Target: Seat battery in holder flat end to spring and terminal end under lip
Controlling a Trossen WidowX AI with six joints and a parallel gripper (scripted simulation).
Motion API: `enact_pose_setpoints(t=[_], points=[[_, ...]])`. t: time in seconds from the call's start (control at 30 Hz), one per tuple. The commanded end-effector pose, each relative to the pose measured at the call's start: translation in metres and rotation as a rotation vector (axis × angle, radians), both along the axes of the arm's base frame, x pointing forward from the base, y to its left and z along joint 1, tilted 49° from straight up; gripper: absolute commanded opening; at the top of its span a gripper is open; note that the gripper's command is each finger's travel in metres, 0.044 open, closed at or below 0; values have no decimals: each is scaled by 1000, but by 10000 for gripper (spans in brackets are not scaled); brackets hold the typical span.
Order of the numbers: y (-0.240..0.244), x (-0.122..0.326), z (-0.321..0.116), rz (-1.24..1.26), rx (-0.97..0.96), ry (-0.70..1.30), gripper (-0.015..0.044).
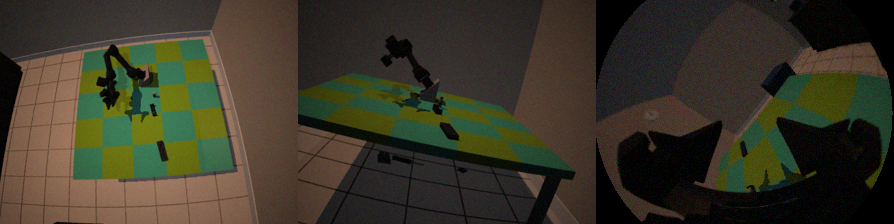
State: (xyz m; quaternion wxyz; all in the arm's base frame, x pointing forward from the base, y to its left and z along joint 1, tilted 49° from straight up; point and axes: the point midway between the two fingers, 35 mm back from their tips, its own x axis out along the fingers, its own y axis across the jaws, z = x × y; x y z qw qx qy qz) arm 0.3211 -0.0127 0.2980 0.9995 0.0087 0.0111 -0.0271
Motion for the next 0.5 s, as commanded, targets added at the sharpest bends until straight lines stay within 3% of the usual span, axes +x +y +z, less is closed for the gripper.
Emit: enact_pose_setpoints(t=[0.0,0.1,0.27,0.47], points=[[1,1,-2,1,1,8,374],[12,10,-29,18,15,129,295],[54,17,-120,55,-11,541,164],[92,-21,-219,8,-139,1041,6]])
